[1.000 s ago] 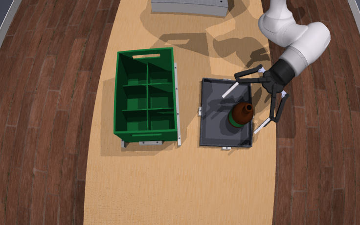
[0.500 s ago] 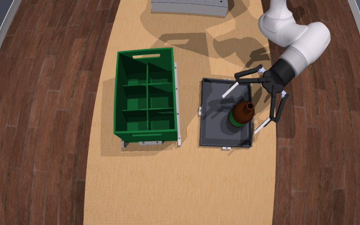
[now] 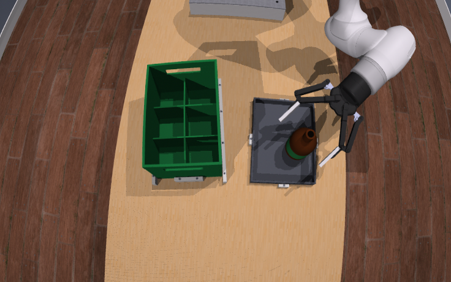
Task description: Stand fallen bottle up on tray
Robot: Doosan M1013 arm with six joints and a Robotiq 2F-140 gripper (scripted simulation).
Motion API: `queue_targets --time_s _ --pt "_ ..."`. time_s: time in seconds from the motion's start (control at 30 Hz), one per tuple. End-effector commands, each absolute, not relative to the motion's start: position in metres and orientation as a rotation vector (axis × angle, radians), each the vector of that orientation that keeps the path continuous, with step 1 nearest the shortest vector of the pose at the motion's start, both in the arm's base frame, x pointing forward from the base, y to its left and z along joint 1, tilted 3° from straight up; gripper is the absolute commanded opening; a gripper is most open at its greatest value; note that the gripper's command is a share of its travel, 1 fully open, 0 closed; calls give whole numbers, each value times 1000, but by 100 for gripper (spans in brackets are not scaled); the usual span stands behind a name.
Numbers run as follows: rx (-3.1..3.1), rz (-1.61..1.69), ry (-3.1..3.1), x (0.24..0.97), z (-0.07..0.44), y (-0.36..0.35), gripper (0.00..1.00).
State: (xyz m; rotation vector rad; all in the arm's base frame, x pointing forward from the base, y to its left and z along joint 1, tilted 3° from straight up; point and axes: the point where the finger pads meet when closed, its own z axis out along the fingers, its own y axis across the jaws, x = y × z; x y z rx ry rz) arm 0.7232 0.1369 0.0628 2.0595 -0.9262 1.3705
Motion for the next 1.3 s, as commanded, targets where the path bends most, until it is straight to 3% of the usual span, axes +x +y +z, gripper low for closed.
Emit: queue_targets --time_s 0.0,1.27 --pt "2060 1370 -926 723 68 137 100" --pt "2060 1370 -926 727 141 137 100"
